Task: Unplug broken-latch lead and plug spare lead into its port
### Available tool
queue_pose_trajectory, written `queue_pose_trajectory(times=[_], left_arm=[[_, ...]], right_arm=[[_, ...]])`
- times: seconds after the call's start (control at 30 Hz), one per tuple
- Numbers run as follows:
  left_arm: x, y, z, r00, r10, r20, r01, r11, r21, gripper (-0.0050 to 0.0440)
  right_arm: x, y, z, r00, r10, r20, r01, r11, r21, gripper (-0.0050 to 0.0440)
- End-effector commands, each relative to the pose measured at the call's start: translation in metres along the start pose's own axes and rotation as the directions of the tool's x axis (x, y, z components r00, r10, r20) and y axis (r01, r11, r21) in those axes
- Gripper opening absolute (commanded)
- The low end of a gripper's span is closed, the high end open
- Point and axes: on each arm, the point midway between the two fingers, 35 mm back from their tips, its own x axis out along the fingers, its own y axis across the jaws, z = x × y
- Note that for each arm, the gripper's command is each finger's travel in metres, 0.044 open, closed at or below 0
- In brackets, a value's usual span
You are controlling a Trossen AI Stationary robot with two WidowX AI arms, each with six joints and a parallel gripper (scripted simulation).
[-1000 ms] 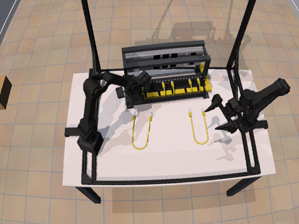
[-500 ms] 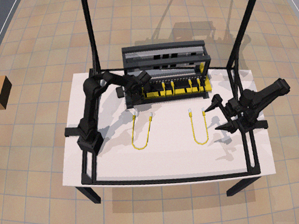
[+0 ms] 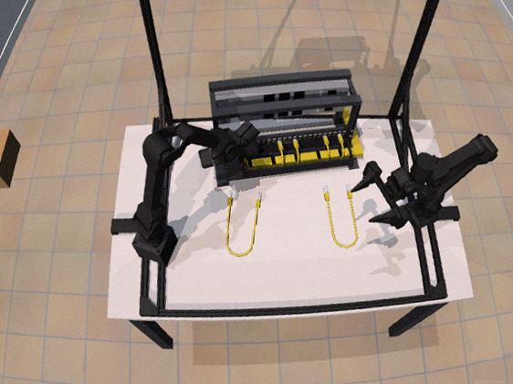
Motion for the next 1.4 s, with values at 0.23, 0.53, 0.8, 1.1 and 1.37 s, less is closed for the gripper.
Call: queue_pose_trajectory(times=[0.23,0.53,0.8,1.1,1.37], left_arm=[[0.0,0.0,0.0,1.0,0.0,0.0,0.0,1.0,0.0,0.044],[0.0,0.0,0.0,1.0,0.0,0.0,0.0,1.0,0.0,0.044],[0.0,0.0,0.0,1.0,0.0,0.0,0.0,1.0,0.0,0.044],[0.0,0.0,0.0,1.0,0.0,0.0,0.0,1.0,0.0,0.044],[0.0,0.0,0.0,1.0,0.0,0.0,0.0,1.0,0.0,0.044]], right_arm=[[0.0,0.0,0.0,1.0,0.0,0.0,0.0,1.0,0.0,0.0176],[0.0,0.0,0.0,1.0,0.0,0.0,0.0,1.0,0.0,0.0176],[-0.06,0.001,-0.007,1.0,0.0,0.0,0.0,1.0,0.0,0.0176],[-0.06,0.001,-0.007,1.0,0.0,0.0,0.0,1.0,0.0,0.0176],[-0.089,-0.006,0.045,1.0,-0.002,0.004,0.002,1.0,0.004,0.0176]])
